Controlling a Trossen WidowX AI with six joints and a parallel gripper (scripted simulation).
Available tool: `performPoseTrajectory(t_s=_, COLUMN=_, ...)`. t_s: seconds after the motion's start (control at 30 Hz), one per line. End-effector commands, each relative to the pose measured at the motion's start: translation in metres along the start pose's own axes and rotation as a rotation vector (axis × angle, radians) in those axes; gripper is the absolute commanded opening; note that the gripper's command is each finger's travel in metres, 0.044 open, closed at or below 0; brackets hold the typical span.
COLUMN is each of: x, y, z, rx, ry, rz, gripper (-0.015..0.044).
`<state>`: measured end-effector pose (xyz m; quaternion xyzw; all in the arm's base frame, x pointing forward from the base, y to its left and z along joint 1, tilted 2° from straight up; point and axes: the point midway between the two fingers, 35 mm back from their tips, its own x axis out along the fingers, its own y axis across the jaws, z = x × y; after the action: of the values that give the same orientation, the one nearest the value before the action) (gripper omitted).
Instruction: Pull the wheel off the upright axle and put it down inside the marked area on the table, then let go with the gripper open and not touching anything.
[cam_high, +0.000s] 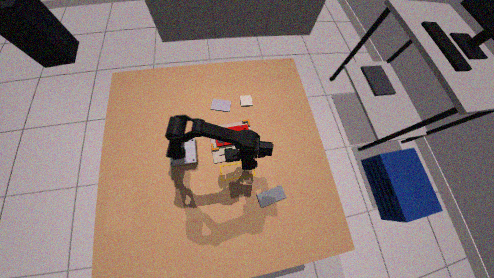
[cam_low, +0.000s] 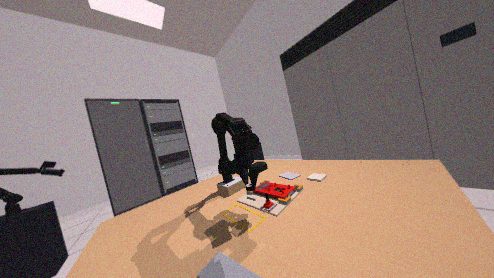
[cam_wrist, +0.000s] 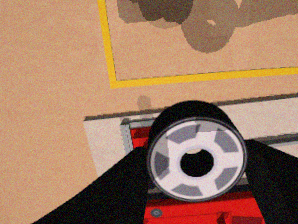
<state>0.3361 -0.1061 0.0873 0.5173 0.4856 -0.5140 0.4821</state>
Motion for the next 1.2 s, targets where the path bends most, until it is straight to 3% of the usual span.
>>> performPoseTrajectory(t_s=0.0, x=-0.002, y=-0.012, z=0.017, rx=-0.004, ry=-0.007, rz=0.0, gripper=0.0)
performPoseTrajectory(t_s=0.3, x=-0.004, y=-0.036, z=0.048, rx=-0.005, ry=-0.011, rz=-0.001, gripper=0.0)
performPoseTrajectory(t_s=0.73, x=0.019, y=-0.036, z=0.049, rx=-0.005, ry=-0.011, rz=-0.002, gripper=0.0)
performPoseTrajectory(t_s=1.17, x=0.097, y=-0.037, z=0.049, rx=-0.005, ry=-0.011, rz=-0.002, gripper=0.0)
